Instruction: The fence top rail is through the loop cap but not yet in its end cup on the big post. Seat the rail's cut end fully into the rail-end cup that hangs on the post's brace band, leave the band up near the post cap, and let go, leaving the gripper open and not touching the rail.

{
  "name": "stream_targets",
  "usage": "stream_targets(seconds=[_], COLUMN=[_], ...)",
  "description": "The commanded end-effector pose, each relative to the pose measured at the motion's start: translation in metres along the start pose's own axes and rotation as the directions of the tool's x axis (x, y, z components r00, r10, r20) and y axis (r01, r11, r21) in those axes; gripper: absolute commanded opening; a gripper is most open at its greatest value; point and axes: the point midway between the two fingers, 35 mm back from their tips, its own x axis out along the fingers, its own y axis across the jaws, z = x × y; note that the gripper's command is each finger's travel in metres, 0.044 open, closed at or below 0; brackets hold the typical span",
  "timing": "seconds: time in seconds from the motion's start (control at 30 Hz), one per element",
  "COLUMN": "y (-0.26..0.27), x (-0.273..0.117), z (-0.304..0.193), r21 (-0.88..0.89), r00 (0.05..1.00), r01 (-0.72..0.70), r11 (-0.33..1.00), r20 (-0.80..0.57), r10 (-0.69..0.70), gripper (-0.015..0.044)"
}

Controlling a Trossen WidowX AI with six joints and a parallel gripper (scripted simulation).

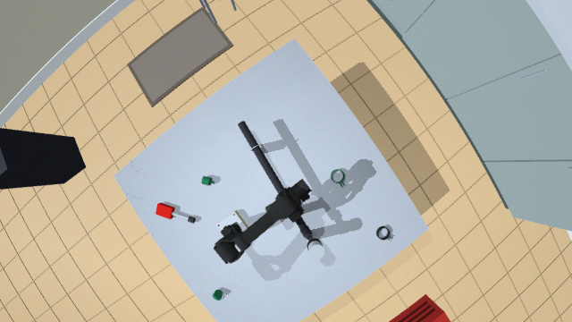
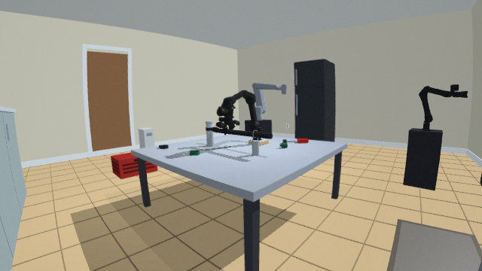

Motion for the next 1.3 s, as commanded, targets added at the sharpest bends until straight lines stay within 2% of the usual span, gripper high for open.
stream_targets(seconds=[0.0, 1.27], y=[-0.002, 0.005], x=[-0.003, 0.001], z=[0.013, 0.038], r21=[0.004, 0.005], r00=[1.000, 1.000], r01=[-0.002, -0.003], r11=[1.000, 1.000], r20=[0.027, 0.029], r10=[0.002, 0.003], gripper=[0.0000, 0.0000])
